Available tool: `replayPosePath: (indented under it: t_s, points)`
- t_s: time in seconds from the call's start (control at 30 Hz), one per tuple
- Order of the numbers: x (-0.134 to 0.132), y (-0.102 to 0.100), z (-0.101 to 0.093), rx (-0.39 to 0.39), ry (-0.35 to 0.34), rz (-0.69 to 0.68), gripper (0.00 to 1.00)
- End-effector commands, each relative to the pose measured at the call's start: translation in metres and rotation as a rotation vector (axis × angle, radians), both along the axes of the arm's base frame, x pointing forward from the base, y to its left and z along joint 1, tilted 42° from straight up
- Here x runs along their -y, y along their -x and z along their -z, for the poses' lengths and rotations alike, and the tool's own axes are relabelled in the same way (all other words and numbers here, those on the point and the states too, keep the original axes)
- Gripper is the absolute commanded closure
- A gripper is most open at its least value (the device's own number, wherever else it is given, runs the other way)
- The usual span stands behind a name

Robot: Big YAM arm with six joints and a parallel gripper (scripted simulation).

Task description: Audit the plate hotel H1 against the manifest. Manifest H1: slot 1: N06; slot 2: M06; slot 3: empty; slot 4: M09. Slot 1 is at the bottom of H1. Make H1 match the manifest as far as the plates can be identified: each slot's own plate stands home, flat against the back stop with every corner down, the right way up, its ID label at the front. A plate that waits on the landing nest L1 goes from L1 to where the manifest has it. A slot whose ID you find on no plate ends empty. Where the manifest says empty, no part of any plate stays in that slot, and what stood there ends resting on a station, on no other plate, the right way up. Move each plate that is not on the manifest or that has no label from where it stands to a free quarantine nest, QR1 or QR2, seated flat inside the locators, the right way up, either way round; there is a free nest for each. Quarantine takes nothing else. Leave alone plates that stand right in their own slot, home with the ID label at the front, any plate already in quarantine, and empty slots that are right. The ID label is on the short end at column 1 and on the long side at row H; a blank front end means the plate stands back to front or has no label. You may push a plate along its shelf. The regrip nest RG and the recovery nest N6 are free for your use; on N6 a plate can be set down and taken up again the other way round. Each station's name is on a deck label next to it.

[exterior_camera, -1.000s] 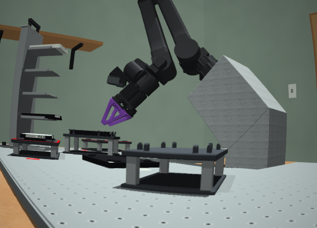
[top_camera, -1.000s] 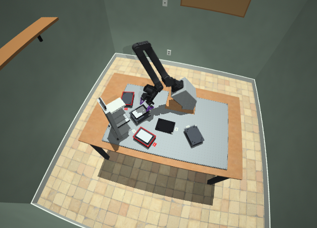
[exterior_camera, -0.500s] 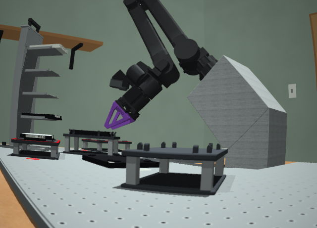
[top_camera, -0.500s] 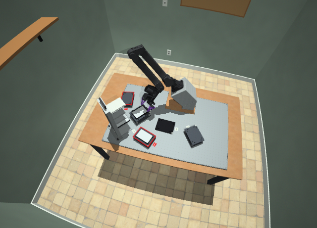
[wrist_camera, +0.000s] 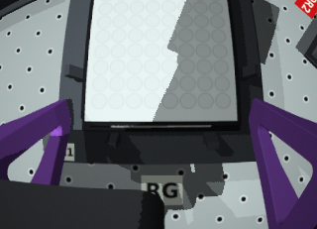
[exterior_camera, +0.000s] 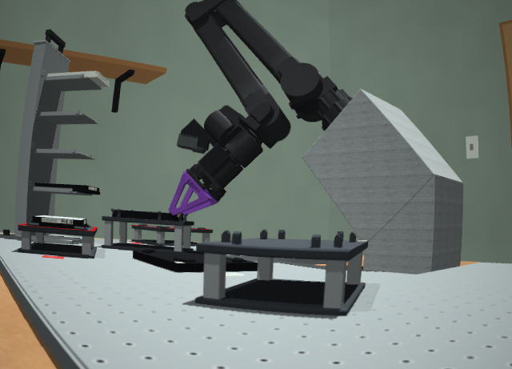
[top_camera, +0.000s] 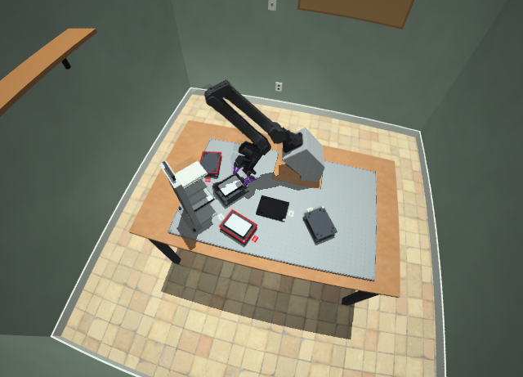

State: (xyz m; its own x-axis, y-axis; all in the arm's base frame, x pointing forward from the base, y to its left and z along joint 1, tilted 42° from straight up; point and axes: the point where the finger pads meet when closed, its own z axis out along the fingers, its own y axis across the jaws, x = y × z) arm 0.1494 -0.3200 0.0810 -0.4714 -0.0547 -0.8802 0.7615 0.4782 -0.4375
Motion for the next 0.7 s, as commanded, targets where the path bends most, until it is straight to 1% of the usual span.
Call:
replayPosePath:
  t_s: [0.0,0.4,0.43,0.47,0.67]
  points:
    - [0.006,-0.001,-0.004,-0.002,0.031,-0.004,0.0]
    - [0.011,0.0,0.003,-0.003,0.03,-0.001,0.0]
    - [0.011,-0.001,0.004,-0.002,0.028,-0.002,0.0]
    - [0.01,-0.001,0.007,-0.007,0.01,-0.003,0.0]
    - [0.01,-0.001,0.007,-0.007,0.01,-0.003,0.0]
